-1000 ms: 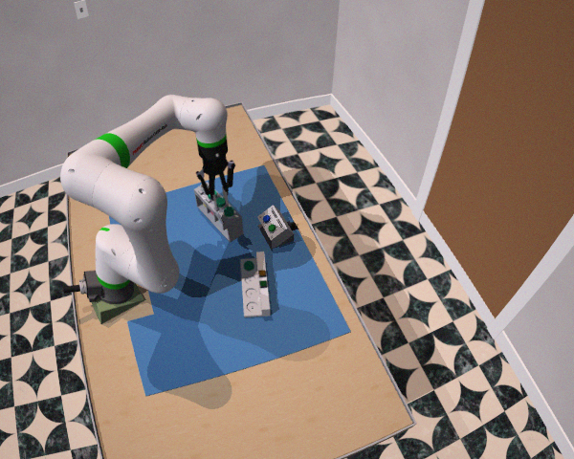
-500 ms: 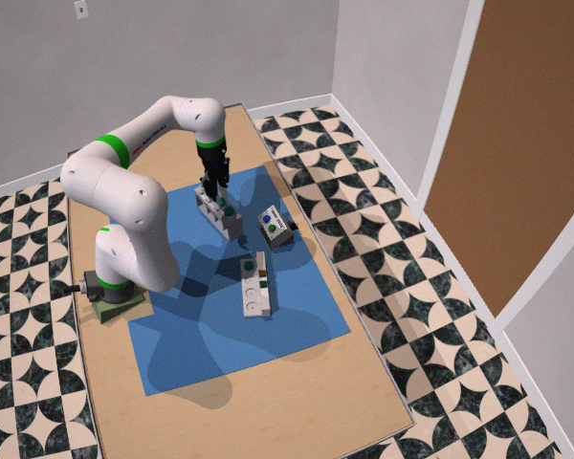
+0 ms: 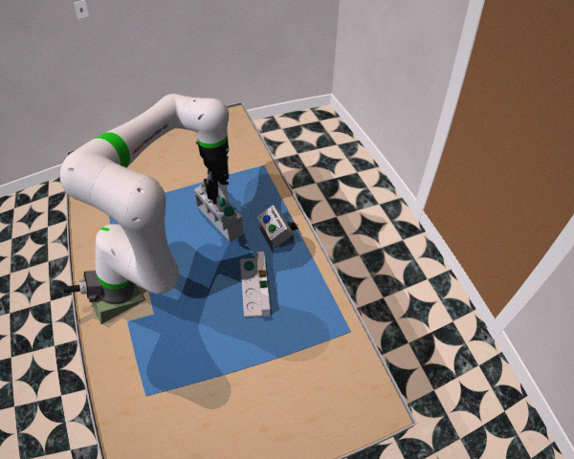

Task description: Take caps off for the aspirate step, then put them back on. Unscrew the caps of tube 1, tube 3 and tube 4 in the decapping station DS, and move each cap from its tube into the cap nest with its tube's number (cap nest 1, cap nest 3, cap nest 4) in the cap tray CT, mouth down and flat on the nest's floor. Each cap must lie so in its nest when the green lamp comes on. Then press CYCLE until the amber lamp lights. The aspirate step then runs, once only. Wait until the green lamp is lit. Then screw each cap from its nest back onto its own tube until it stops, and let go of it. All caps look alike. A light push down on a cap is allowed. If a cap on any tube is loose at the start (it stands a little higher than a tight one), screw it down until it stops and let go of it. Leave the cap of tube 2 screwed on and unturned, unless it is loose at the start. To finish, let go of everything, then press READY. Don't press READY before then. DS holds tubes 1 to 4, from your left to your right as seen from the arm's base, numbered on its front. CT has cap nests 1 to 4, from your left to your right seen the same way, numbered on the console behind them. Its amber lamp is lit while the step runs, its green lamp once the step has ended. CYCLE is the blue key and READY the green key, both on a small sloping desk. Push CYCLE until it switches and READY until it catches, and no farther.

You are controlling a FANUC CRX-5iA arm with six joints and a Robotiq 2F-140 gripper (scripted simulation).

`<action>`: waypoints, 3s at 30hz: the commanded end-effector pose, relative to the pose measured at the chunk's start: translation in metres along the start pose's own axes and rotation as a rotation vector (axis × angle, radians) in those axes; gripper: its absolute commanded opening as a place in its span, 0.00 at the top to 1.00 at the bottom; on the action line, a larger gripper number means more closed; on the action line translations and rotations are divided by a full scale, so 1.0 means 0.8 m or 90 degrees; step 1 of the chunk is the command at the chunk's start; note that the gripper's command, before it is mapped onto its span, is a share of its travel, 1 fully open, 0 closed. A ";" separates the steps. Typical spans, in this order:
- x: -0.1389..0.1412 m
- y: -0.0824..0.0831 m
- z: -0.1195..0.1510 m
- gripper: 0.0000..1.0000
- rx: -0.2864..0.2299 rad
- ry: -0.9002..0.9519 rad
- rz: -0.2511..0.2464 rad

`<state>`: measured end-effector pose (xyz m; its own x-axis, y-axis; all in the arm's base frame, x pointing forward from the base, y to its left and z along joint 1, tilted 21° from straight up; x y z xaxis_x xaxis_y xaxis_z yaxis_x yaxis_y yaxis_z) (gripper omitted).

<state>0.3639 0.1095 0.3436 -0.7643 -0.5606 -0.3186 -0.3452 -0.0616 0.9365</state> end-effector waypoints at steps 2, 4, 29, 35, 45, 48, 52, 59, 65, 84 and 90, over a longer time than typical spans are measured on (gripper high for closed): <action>0.000 0.000 0.000 0.65 0.000 0.000 0.000; 0.000 0.000 0.000 0.65 0.000 0.000 0.000; 0.000 0.000 0.000 0.65 0.000 -0.666 0.000; 0.000 0.000 0.000 0.65 0.000 -0.666 0.000; 0.000 0.000 0.000 1.00 0.000 -0.666 0.000; 0.000 0.000 0.000 1.00 0.000 -0.666 0.000; 0.000 0.000 0.000 1.00 0.000 -0.666 0.000; 0.000 0.000 0.000 1.00 0.000 -0.444 0.000; 0.000 0.000 0.000 1.00 0.000 -0.316 0.000; 0.000 0.000 0.000 1.00 0.000 0.000 0.000; 0.000 0.000 0.000 0.65 0.000 0.000 0.000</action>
<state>0.3638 0.1096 0.3436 -0.7644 -0.5602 -0.3191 -0.3459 -0.0613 0.9363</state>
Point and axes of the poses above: the point where the finger pads meet when closed, its own y axis back along the fingers, its own x axis across the jaws, z = x × y, the point moved 8 cm from there along y, back along the fingers, and after that the axes turned 10 degrees about -y, right-handed, at the moved point
